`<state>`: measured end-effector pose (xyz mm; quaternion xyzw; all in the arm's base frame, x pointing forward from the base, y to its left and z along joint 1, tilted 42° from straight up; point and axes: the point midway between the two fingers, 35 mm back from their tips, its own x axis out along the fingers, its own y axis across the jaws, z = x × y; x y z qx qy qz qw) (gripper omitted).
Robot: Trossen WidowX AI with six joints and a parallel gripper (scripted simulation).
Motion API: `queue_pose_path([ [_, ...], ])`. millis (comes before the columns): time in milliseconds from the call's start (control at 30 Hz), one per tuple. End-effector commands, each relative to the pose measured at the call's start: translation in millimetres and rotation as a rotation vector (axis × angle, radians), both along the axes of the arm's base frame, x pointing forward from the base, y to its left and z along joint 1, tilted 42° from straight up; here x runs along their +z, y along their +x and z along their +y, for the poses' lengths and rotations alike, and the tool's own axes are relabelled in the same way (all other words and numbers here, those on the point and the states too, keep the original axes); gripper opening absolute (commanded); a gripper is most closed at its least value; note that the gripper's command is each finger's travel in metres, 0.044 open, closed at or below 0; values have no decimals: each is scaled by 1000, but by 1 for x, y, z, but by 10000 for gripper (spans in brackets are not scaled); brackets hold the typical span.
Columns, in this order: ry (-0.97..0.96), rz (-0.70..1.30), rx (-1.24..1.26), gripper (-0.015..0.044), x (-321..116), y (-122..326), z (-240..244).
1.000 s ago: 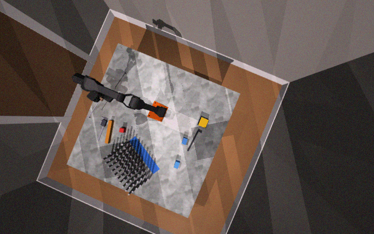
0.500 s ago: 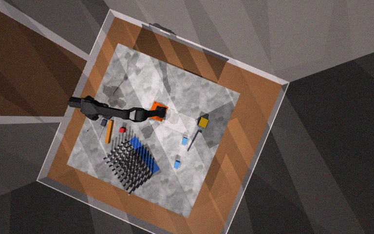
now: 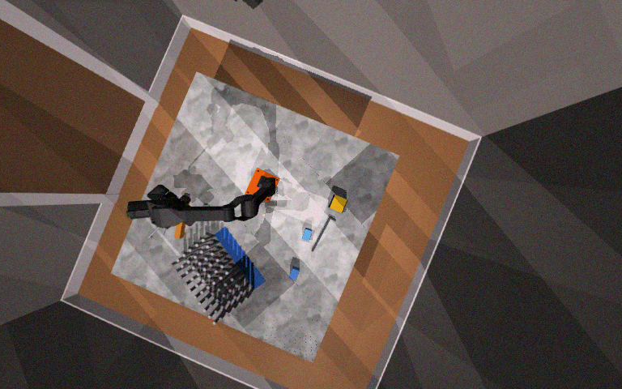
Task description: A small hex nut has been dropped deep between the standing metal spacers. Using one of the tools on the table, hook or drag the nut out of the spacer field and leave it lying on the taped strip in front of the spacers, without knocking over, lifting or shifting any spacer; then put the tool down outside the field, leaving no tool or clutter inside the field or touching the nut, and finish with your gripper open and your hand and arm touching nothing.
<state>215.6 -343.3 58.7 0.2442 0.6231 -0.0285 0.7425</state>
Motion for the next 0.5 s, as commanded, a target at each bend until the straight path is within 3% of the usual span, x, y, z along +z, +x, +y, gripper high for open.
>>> queue_pose_path([
  [0,-8,8,-18,0,17,16,20],
  [467,-17,16,-61,0,70,59,105],
])
